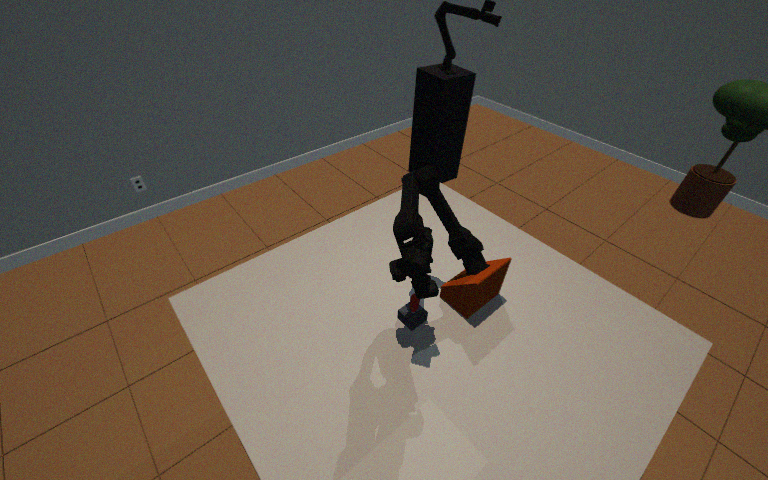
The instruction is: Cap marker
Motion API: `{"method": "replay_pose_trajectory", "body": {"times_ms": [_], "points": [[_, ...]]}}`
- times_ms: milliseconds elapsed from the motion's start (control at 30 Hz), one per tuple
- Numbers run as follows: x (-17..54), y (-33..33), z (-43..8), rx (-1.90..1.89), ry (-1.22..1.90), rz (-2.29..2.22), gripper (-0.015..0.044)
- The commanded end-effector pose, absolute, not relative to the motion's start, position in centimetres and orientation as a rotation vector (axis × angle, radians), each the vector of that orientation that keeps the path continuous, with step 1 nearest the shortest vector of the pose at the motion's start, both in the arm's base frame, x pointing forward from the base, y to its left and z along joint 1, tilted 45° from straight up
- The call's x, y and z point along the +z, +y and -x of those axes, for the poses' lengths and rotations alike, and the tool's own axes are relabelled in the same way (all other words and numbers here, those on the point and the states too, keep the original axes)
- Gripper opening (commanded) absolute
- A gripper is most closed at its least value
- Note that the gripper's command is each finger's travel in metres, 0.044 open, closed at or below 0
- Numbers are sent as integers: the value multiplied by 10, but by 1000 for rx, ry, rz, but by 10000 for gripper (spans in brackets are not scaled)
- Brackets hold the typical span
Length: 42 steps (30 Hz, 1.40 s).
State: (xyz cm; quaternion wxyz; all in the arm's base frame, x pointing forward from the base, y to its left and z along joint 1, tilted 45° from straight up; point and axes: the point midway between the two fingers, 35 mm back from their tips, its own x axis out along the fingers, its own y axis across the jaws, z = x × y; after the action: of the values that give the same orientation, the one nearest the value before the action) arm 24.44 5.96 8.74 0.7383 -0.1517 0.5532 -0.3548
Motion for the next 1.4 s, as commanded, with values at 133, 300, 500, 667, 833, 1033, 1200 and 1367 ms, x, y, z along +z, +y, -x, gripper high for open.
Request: {"method": "replay_pose_trajectory", "body": {"times_ms": [133,300,500,667,833,1033,1200,1367], "points": [[83,58,-245,-475,1397,730,0],[83,58,-245,-475,1397,730,0],[82,57,-245,-475,1397,730,0],[78,52,-246,-475,1396,730,0],[73,48,-247,-475,1396,730,0],[67,42,-248,-476,1396,731,0],[62,37,-249,-476,1396,731,0],[57,32,-250,-476,1396,731,0]]}}
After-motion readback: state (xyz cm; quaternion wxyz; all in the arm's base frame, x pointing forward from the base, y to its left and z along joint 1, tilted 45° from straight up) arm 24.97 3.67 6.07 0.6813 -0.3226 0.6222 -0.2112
